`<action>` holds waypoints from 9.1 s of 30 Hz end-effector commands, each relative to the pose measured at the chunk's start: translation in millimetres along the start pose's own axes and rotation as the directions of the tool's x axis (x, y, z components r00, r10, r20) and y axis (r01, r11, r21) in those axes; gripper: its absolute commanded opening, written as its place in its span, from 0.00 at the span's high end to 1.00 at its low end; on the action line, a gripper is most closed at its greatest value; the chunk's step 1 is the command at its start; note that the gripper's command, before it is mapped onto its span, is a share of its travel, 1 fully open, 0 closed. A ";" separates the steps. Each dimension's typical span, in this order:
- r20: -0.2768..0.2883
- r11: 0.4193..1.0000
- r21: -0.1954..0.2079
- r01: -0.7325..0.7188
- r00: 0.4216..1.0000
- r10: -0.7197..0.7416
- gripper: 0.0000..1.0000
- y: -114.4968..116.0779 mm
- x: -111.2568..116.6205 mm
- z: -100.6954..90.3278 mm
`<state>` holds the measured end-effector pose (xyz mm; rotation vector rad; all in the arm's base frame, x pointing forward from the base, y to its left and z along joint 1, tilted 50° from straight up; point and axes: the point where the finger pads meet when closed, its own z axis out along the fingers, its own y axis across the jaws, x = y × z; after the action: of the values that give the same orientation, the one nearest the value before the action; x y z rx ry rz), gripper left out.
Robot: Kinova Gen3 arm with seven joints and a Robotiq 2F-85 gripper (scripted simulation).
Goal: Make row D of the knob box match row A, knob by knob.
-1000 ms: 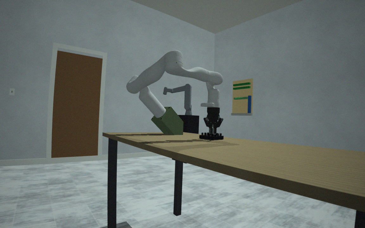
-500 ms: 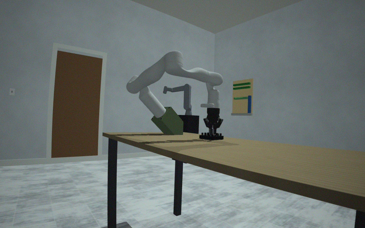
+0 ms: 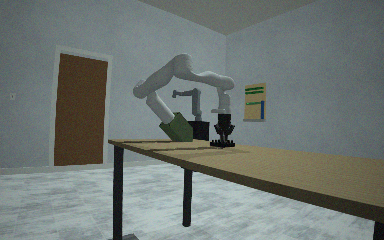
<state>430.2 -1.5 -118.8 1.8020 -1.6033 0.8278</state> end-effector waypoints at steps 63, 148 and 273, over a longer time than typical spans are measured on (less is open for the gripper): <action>0.001 1.000 0.002 -0.010 1.000 0.010 0.92 -0.5 -0.3 -0.9; 0.002 0.606 0.000 -0.795 0.606 0.795 0.92 -0.5 -0.3 -0.9; 0.002 -0.087 -0.001 -0.996 -0.087 0.996 0.81 -0.5 -0.3 -2.3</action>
<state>429.9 -1.4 -118.5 0.0421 -2.9006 1.3623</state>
